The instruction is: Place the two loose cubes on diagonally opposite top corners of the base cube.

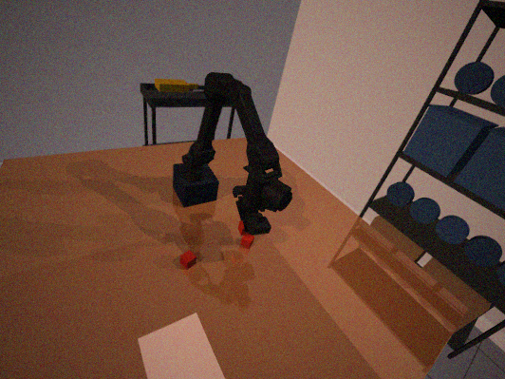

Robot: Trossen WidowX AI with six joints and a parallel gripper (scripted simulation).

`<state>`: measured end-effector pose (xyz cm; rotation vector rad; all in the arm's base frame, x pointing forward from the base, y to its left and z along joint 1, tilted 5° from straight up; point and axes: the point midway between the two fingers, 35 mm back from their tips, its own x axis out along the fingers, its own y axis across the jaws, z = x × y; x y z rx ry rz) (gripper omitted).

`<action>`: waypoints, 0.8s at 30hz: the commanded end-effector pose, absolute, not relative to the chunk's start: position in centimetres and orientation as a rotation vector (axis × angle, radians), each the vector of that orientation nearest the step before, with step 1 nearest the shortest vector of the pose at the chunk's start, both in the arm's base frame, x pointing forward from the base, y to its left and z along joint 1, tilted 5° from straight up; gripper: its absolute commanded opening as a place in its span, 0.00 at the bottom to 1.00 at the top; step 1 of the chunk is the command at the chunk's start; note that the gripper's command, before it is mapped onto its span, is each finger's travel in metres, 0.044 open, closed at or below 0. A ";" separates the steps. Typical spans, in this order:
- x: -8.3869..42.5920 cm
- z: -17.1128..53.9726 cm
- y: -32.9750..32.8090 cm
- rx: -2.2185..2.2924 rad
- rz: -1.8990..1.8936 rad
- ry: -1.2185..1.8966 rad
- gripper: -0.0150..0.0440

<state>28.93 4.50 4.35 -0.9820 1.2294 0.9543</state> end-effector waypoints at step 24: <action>29.5 1.8 4.6 -0.984 0.945 1.226 0.43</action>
